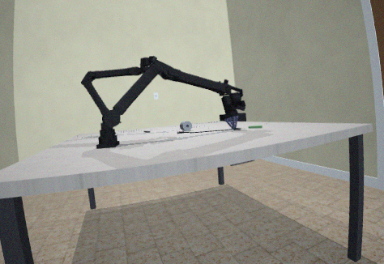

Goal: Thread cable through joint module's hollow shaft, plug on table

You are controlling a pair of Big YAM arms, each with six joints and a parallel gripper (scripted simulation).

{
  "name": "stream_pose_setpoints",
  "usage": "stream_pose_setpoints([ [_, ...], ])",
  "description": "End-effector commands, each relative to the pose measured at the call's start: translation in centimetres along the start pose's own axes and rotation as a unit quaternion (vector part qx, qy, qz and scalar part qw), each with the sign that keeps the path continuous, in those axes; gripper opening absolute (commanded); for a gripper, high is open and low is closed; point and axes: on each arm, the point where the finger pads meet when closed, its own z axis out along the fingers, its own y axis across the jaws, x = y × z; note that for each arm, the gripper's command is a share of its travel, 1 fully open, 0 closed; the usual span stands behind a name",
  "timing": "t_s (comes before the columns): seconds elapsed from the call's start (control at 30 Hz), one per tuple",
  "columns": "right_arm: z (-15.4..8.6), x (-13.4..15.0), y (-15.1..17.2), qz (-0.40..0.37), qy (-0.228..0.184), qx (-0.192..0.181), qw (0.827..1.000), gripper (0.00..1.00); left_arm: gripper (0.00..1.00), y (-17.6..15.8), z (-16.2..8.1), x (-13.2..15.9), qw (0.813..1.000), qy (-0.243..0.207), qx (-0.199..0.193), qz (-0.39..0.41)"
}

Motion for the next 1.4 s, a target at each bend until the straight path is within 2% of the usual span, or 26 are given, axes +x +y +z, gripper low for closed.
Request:
stream_pose_setpoints([
  [0.0,1.91,-0.03,-0.87,-0.004,0.010,0.017,1.000,0.27,0.96,0.34,0.00,-4.20,0.999,-0.035,-0.003,0.003],
  [1.37,1.77,-0.29,-0.72,-0.003,0.008,0.013,1.000,0.27,0.96,0.34,0.00,-4.20,0.999,-0.035,-0.003,0.003],
])
